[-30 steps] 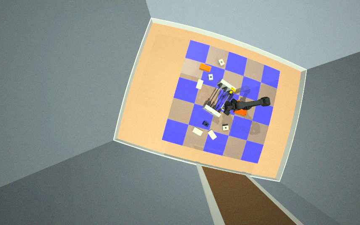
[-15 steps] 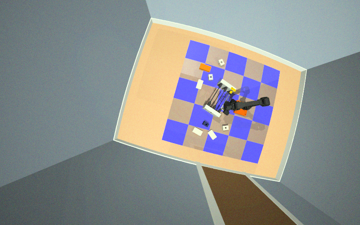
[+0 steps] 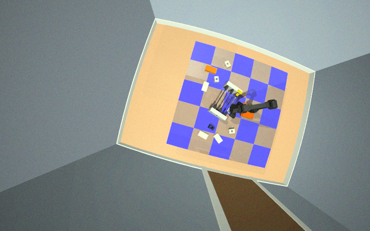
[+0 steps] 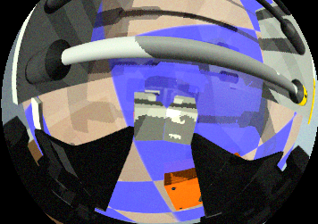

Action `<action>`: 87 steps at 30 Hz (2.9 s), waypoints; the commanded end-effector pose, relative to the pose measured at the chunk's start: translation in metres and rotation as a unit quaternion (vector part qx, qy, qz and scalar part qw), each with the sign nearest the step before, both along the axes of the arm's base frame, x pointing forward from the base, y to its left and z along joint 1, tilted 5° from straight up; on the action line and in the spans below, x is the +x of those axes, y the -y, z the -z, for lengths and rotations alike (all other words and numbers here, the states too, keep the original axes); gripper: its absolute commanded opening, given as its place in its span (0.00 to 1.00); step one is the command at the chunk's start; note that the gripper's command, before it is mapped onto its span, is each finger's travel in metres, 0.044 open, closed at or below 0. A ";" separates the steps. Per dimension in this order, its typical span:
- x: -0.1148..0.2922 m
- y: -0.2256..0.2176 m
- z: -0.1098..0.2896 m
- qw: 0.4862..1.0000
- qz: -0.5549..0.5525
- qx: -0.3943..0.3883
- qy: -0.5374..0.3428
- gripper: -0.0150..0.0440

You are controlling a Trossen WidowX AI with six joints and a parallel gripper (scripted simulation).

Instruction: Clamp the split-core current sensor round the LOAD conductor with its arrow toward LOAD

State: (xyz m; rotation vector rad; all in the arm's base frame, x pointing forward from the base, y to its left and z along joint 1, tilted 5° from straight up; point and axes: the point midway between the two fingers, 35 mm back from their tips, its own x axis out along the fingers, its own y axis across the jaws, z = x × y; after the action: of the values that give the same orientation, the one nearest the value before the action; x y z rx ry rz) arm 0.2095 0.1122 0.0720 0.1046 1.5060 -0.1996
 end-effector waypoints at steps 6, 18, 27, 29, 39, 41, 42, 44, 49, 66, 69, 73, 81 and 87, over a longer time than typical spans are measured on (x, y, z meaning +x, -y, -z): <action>0.002 -0.003 -0.020 1.000 0.000 0.000 -0.001 0.25; 0.001 -0.008 -0.075 1.000 -0.002 0.001 -0.002 0.25; -0.006 -0.008 -0.115 1.000 -0.003 0.001 -0.002 0.25; -0.007 -0.008 -0.118 1.000 -0.003 0.001 -0.003 0.25; 0.001 -0.007 -0.119 0.995 0.099 0.007 0.004 0.25; 0.004 -0.007 -0.120 0.991 0.136 0.009 0.007 0.25; 0.006 -0.007 -0.120 0.988 0.155 0.009 0.008 0.25; 0.009 -0.007 -0.120 0.981 0.193 0.011 0.011 0.25; 0.017 -0.006 -0.121 0.958 0.285 0.016 0.017 0.25; 0.043 -0.001 -0.122 0.816 0.576 0.031 0.038 0.25; 0.048 0.000 -0.122 0.782 0.621 0.034 0.041 0.25; 0.054 0.001 -0.122 0.734 0.677 0.037 0.045 0.25; 0.056 0.002 -0.121 0.725 0.686 0.037 0.045 0.25; 0.057 0.002 -0.112 0.725 0.686 0.037 0.045 0.25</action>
State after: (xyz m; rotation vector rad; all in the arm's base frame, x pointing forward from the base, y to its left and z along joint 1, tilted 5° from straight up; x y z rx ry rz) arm 0.2655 0.1102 0.1896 1.2851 1.0542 -1.2897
